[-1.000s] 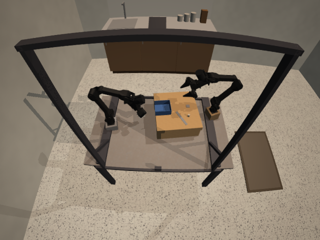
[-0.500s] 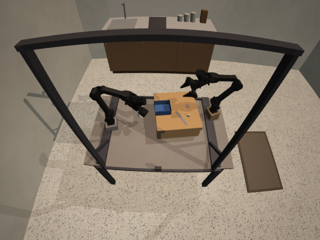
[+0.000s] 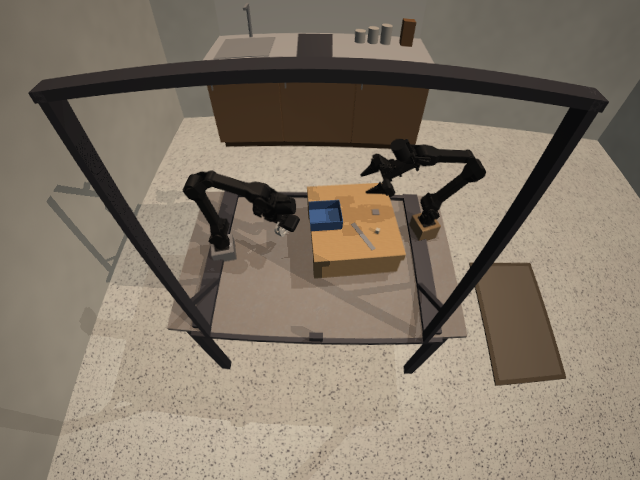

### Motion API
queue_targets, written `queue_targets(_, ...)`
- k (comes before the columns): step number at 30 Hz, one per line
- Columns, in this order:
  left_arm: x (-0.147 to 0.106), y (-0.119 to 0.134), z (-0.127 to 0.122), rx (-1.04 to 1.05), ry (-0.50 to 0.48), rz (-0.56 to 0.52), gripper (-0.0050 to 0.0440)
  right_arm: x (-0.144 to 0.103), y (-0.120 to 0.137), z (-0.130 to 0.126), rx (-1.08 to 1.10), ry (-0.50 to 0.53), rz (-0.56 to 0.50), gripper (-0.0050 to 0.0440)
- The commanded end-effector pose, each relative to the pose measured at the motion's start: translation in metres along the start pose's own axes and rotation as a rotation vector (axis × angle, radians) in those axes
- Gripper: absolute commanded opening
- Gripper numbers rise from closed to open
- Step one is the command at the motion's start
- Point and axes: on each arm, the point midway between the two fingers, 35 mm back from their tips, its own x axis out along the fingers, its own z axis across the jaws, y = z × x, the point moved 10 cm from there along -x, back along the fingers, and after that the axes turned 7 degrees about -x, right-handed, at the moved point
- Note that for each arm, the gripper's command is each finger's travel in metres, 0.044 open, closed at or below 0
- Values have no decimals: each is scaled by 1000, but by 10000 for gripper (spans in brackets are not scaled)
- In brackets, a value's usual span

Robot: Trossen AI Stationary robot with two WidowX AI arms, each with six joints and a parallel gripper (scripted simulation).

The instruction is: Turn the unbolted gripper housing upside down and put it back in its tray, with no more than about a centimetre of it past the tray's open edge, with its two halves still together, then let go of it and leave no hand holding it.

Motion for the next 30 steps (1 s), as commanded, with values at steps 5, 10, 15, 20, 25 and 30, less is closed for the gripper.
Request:
queue_targets(5, -7, -3, -10, -140, -38, -16, 119, -4, -3, 0, 5, -1, -20, 440)
queue_targets(10, -6, -3, -12, -188, -60, -18, 119, -4, -3, 0, 5, -1, -20, 440)
queue_targets(15, -6, -3, -15, -267, -96, -21, 119, -4, -3, 0, 5, -1, -20, 440)
queue_targets(20, -6, -4, -19, -346, -132, -25, 119, -4, -3, 0, 5, -1, -20, 440)
queue_targets(25, -5, -4, -21, -393, -153, -27, 119, -4, -3, 0, 5, -1, -20, 440)
queue_targets(30, -5, -5, -24, -472, -189, -30, 119, -4, -3, 0, 5, -1, -20, 440)
